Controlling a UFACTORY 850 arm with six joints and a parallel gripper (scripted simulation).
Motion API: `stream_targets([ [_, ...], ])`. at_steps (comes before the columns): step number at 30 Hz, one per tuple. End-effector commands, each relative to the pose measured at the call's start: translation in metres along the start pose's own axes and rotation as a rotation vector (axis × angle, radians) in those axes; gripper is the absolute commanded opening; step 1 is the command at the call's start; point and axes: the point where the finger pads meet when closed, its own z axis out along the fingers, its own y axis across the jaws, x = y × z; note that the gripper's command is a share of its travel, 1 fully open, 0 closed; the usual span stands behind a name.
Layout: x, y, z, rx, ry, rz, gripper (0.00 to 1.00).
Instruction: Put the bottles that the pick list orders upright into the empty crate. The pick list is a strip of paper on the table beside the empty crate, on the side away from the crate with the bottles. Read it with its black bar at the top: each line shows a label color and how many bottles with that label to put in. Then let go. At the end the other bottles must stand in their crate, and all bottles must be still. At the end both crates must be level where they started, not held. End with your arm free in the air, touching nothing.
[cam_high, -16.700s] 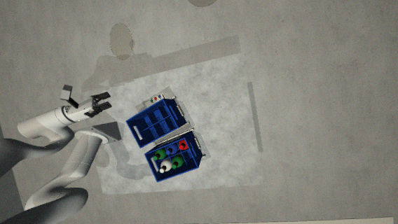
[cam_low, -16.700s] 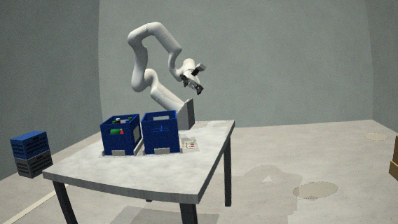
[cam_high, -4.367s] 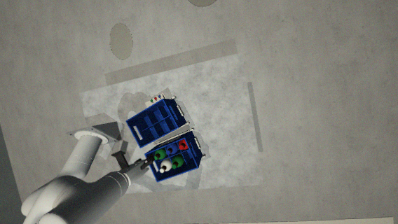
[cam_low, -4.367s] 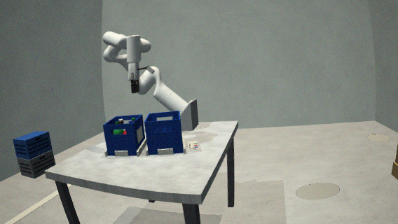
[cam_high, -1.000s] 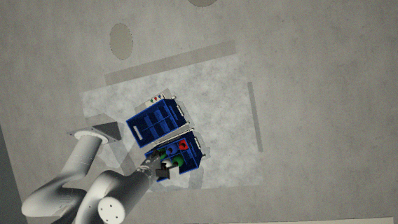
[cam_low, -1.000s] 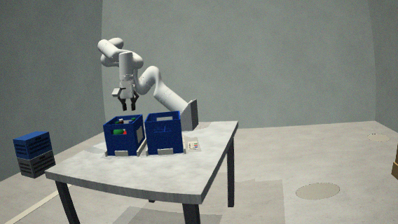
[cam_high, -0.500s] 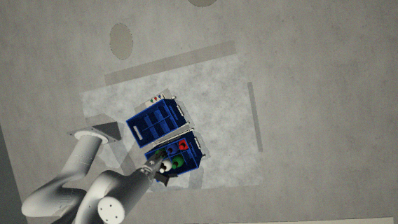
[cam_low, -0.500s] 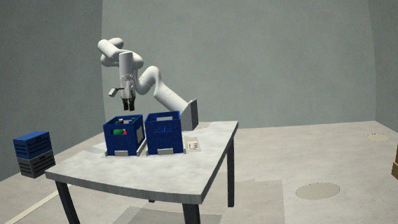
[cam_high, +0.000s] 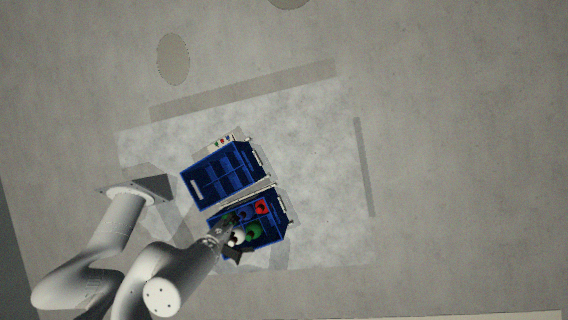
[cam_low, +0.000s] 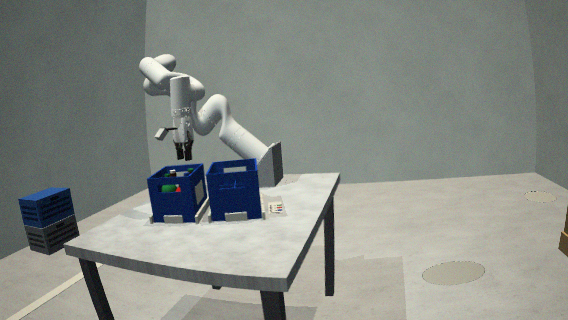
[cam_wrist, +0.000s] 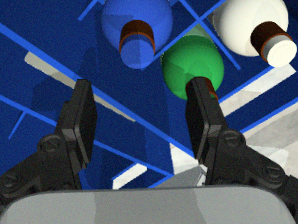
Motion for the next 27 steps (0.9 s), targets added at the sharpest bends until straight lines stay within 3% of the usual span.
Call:
stream_targets([
  [1, 0.001, 0.000, 0.003, 0.001, 0.001, 0.001, 0.65],
  [27, 0.001, 0.000, 0.033, 0.001, 0.001, 0.001, 0.65],
])
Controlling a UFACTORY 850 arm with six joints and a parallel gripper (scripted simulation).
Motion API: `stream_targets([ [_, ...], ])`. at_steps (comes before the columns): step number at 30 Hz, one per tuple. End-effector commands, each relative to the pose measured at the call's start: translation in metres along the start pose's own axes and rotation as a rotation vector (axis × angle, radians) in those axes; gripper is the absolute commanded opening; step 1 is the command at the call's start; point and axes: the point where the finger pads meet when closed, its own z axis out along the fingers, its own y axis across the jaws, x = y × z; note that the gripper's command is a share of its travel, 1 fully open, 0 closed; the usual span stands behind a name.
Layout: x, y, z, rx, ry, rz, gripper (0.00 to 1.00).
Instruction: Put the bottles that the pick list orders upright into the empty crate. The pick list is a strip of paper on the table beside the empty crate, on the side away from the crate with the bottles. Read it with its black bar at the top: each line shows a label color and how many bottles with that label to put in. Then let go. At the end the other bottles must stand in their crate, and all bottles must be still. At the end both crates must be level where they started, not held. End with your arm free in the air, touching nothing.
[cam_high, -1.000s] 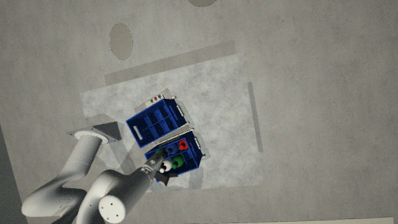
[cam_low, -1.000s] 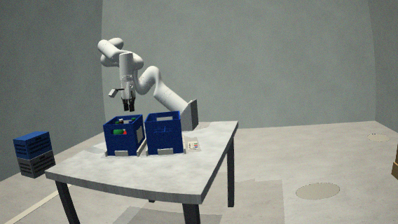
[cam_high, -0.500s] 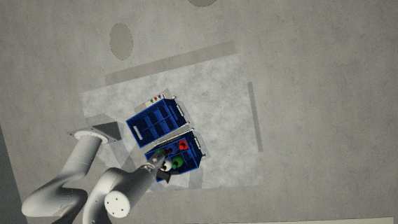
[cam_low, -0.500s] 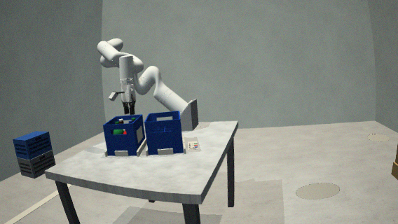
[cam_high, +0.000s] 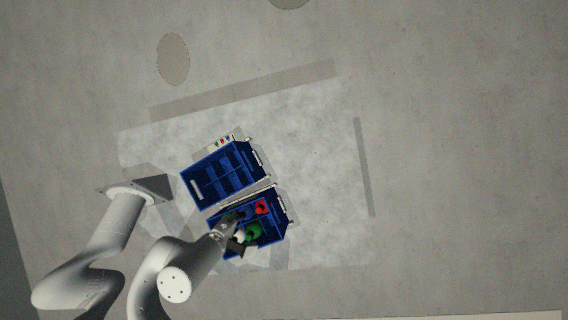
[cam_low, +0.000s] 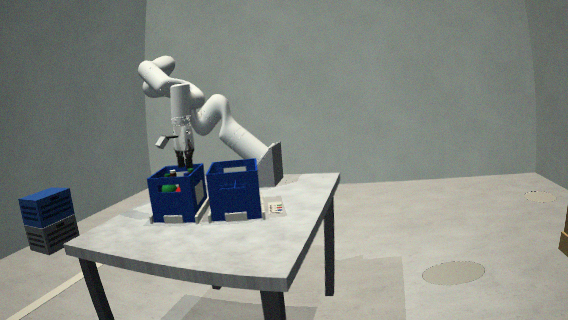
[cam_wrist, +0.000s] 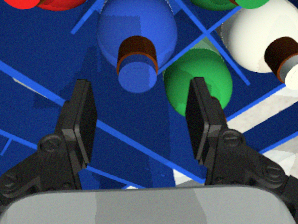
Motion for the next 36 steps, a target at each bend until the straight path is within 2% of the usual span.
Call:
stream_targets([
  [1, 0.001, 0.000, 0.002, 0.001, 0.001, 0.001, 0.65],
  [36, 0.001, 0.000, 0.043, 0.001, 0.001, 0.001, 0.65],
])
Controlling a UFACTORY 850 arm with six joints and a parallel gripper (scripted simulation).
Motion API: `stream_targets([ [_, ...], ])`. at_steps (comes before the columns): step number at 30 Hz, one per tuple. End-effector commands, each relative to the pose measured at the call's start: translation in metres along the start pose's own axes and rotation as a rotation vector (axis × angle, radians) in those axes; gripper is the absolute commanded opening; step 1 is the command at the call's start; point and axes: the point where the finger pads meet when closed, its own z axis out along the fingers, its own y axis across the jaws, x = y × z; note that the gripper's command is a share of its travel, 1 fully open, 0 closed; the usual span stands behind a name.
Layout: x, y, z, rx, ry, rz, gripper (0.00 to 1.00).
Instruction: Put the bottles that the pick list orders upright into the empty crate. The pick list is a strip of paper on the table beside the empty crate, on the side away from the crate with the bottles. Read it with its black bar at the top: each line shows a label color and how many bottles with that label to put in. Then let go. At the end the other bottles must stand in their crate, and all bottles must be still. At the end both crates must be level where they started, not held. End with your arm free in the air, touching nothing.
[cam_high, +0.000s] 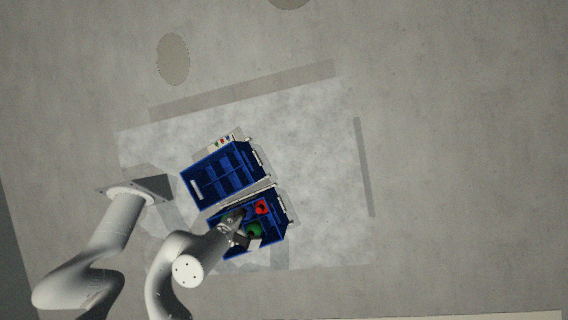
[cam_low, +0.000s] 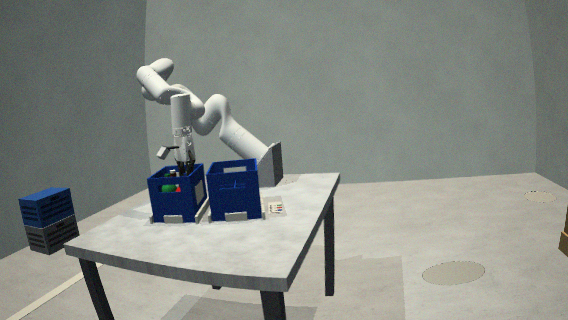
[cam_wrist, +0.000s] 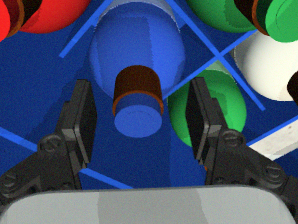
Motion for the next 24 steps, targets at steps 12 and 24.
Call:
stream_targets([
  [12, 0.0004, -0.0002, 0.0041, 0.001, 0.001, 0.000, 0.65],
  [24, 0.0004, -0.0002, 0.0007, 0.001, 0.001, 0.000, 0.00],
])
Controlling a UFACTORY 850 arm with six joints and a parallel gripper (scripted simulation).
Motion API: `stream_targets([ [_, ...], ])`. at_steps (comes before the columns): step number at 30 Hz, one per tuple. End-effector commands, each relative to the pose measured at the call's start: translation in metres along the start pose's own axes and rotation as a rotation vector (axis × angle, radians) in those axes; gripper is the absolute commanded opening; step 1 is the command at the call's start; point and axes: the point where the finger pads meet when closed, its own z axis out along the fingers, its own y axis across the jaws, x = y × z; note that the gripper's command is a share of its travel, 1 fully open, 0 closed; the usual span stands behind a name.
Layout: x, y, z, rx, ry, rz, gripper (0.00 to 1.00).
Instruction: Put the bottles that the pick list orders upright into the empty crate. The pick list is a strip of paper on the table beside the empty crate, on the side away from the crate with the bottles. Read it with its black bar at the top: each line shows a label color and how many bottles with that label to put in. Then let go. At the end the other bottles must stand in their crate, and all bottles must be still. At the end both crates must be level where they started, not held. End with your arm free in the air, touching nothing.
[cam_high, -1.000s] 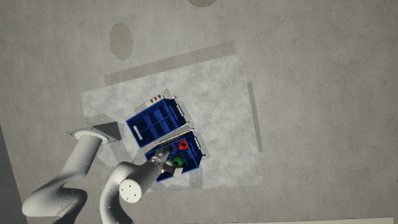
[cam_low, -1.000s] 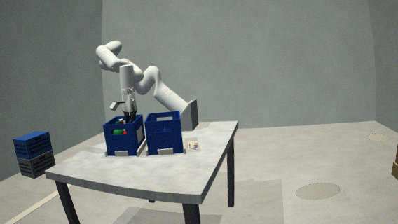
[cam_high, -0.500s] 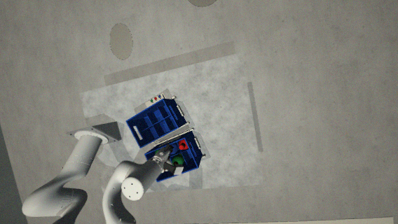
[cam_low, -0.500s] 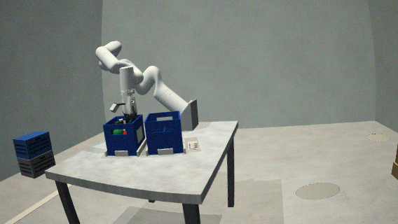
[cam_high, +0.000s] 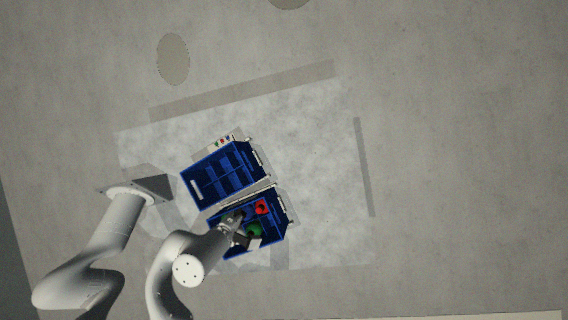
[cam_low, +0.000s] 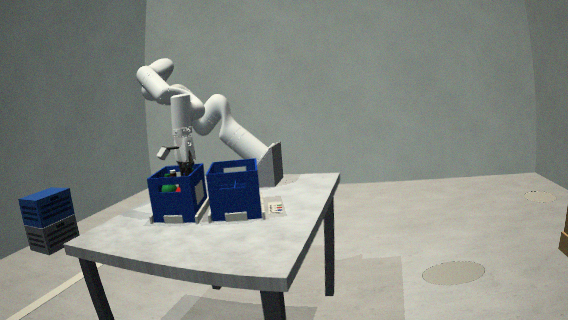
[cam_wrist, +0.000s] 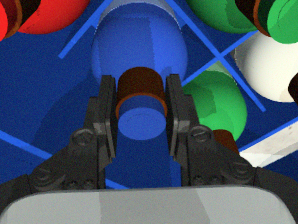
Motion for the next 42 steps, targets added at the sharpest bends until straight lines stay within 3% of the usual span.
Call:
stream_targets([
  [1, 0.001, 0.000, -0.001, 0.001, 0.001, 0.001, 0.00],
  [33, 0.001, 0.000, -0.001, 0.001, 0.001, 0.001, 0.00],
  [42, 0.001, 0.000, -0.013, 0.001, 0.001, 0.001, 0.00],
])
